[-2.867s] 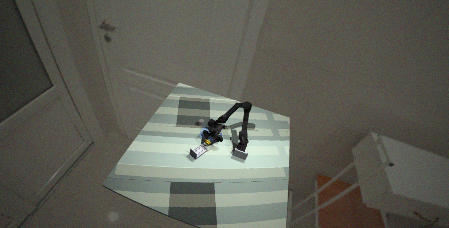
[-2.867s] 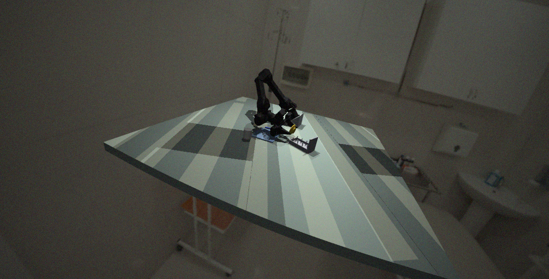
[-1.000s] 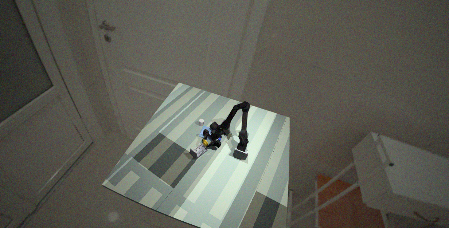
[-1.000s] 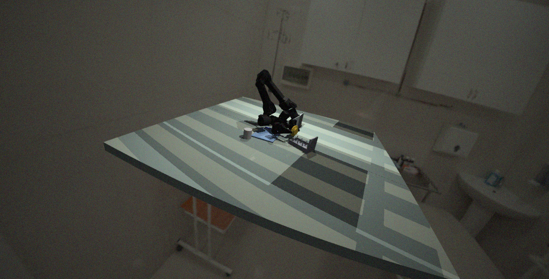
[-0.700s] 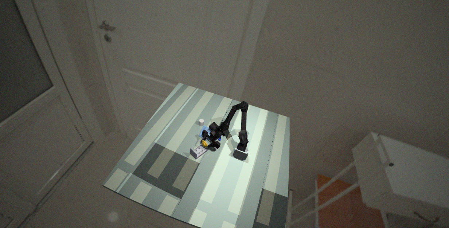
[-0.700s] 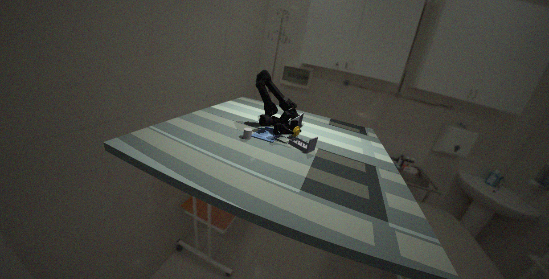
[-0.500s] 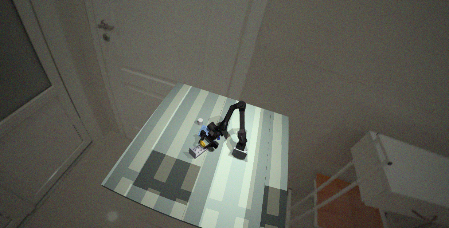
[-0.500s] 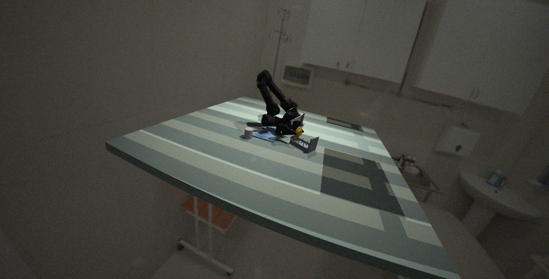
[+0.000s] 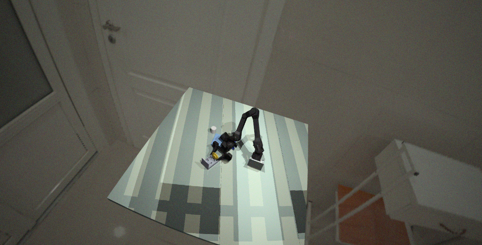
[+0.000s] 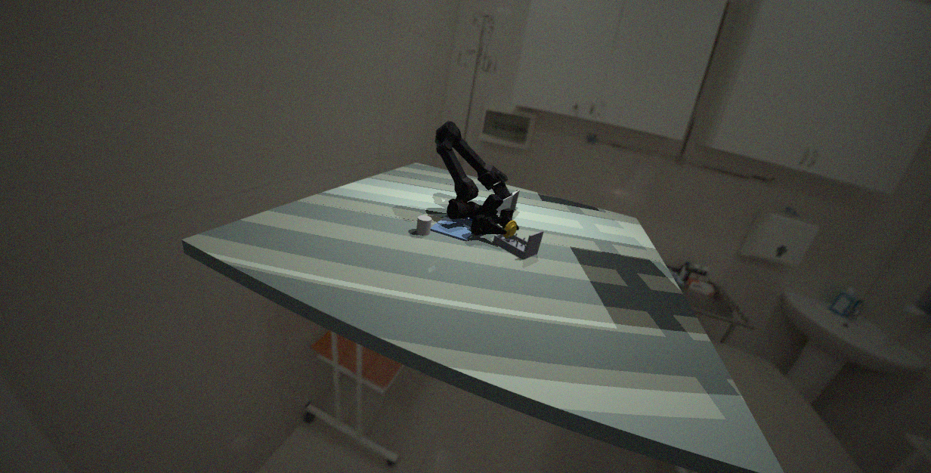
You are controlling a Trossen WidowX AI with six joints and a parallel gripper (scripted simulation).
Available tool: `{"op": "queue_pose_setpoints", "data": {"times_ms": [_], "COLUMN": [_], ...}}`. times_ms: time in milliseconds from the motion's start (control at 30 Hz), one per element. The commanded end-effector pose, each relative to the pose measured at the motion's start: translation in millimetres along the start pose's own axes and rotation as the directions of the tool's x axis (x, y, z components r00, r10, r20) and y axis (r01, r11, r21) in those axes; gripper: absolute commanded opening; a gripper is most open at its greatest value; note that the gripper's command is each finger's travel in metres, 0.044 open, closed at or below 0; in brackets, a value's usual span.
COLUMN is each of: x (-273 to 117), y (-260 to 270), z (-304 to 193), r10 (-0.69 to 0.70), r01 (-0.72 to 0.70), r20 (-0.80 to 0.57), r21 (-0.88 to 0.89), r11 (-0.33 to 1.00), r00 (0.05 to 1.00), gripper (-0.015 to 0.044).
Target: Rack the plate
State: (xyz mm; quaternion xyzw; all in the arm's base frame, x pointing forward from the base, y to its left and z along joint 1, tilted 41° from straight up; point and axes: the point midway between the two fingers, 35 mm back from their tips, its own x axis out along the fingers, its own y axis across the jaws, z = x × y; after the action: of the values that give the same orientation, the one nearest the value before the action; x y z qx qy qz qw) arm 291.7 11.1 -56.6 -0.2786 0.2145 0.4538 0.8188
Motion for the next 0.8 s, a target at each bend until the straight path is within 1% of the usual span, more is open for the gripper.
{"op": "queue_pose_setpoints", "data": {"times_ms": [0, 267, 767], "x": [-0.1, -0.1, -0.1], "y": [-0.7, -0.7, -0.9], "z": [3.0, 3.0, 2.8], "r10": [-0.001, -0.001, -0.001], "r01": [0.001, 0.001, 0.001], "r20": [0.002, 0.002, 0.002], "r21": [-0.004, -0.004, -0.007], "r11": [1.0, 1.0, 1.0], "r00": [1.0, 1.0, 1.0], "gripper": [0.0, 0.0, 0.0394]}}
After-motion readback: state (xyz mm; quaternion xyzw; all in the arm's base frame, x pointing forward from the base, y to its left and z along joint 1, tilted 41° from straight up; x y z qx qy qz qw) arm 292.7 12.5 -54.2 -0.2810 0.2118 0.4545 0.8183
